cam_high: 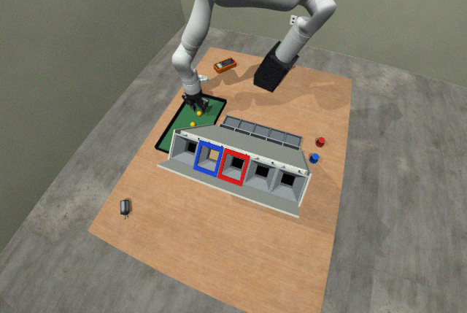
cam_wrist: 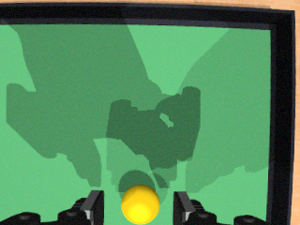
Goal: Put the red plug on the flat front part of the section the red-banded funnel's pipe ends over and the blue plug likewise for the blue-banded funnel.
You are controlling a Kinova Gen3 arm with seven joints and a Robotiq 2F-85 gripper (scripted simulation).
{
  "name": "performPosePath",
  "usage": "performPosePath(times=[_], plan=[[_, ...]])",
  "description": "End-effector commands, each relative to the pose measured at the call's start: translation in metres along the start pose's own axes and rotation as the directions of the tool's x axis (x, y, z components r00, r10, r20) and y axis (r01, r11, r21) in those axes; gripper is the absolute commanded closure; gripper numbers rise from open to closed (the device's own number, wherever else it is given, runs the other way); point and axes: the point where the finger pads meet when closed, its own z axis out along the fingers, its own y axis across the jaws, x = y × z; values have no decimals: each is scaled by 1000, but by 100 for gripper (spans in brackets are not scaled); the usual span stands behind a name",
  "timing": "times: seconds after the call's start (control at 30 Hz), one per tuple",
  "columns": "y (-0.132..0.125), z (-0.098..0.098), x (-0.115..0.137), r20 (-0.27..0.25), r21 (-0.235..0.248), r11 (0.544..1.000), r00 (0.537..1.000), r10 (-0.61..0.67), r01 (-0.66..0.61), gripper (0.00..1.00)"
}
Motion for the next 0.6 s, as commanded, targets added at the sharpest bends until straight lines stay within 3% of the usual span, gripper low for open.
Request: performPosePath(times=[0.0,0.07,0.57], plan=[[-1,-1,-1,1,2,1000,1000,0,0,50],[0,7,-1,1,2,1000,1000,0,0,50],[0,7,-1,1,2,1000,1000,0,0,50]])
